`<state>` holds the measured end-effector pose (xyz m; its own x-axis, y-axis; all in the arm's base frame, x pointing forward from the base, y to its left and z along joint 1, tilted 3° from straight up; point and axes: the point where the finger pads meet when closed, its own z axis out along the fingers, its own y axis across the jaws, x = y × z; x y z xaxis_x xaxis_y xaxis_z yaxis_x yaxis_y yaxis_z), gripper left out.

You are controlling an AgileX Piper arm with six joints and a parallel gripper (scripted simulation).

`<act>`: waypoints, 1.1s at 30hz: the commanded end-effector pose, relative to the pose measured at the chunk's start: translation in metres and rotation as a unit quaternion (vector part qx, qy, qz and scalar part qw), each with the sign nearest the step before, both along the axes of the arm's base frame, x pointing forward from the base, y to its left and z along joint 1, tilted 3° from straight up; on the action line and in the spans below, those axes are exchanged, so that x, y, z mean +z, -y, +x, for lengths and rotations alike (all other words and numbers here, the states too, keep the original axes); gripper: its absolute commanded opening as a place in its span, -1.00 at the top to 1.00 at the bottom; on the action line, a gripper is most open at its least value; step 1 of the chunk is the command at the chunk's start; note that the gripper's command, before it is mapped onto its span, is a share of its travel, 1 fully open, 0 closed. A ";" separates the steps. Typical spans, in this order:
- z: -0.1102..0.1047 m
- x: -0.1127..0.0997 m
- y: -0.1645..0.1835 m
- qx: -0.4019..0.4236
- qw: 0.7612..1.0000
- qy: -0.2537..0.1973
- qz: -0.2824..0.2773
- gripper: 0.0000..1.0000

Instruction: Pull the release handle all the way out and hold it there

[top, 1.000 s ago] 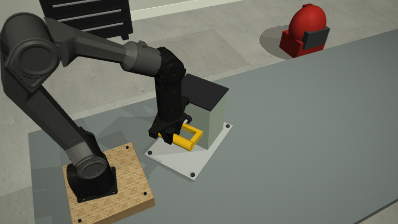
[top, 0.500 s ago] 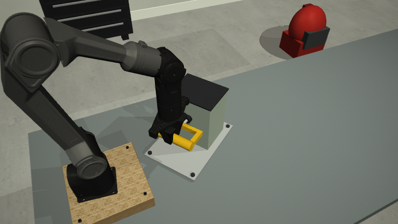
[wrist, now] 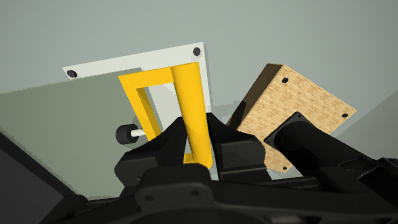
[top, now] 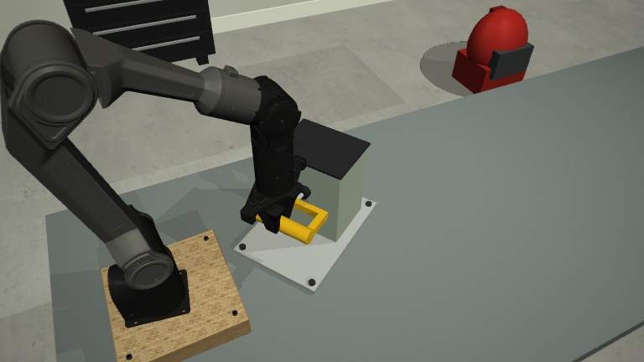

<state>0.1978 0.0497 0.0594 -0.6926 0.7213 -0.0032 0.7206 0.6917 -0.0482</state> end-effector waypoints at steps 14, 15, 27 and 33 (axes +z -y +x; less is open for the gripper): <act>-0.002 0.000 0.003 0.000 1.000 0.000 -0.001 1.00; -0.003 0.000 0.003 0.000 1.000 0.000 -0.001 1.00; -0.017 0.001 0.016 0.000 1.000 0.000 -0.001 1.00; -0.027 0.002 0.026 0.000 1.000 0.000 -0.001 1.00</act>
<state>0.1779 0.0305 0.0607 -0.6920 0.7219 -0.0052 0.7218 0.6917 -0.0242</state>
